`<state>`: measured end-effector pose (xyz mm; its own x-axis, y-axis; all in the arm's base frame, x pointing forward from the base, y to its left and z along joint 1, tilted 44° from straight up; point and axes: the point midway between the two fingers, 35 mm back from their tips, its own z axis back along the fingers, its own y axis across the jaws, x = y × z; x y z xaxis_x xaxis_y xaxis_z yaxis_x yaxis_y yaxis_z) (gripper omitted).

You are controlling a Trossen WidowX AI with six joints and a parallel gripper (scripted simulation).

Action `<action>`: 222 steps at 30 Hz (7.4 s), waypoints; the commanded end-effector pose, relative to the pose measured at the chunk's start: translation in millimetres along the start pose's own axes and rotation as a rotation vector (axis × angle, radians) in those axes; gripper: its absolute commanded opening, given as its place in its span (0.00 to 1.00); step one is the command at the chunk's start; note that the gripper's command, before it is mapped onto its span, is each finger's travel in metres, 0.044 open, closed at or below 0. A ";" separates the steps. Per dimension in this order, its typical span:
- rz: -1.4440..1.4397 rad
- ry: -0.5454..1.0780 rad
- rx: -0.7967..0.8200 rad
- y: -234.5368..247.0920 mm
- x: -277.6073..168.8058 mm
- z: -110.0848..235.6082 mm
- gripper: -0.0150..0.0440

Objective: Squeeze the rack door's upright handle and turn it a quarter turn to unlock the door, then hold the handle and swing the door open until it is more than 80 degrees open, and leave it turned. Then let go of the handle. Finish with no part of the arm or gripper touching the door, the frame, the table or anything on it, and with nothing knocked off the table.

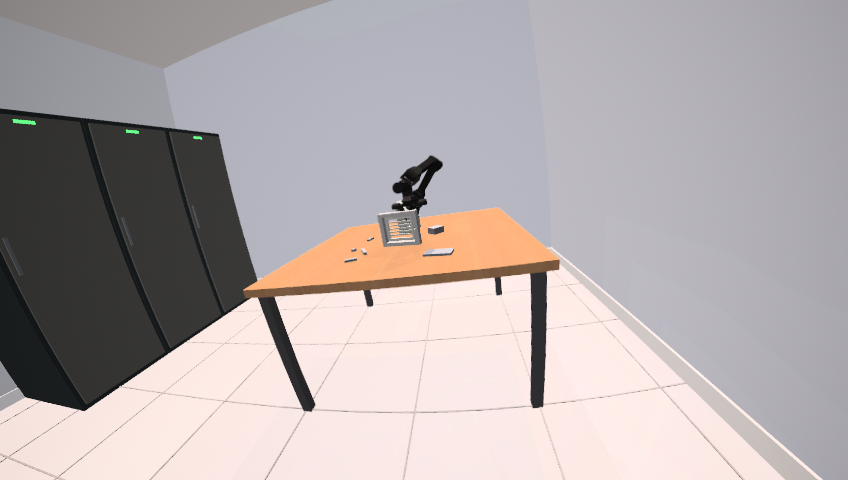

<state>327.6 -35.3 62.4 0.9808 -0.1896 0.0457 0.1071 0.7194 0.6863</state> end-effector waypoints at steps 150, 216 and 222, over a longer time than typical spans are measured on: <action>-0.941 0.001 -0.007 -45.1 -81.3 -0.1 0.28; -0.052 0.004 -0.013 -160.9 -118.5 1.5 0.28; -0.052 0.004 -0.013 -160.9 -118.5 1.5 0.28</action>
<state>193.9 -129.0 -51.9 0.9708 -0.2400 -0.0049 0.1791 0.7108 0.6802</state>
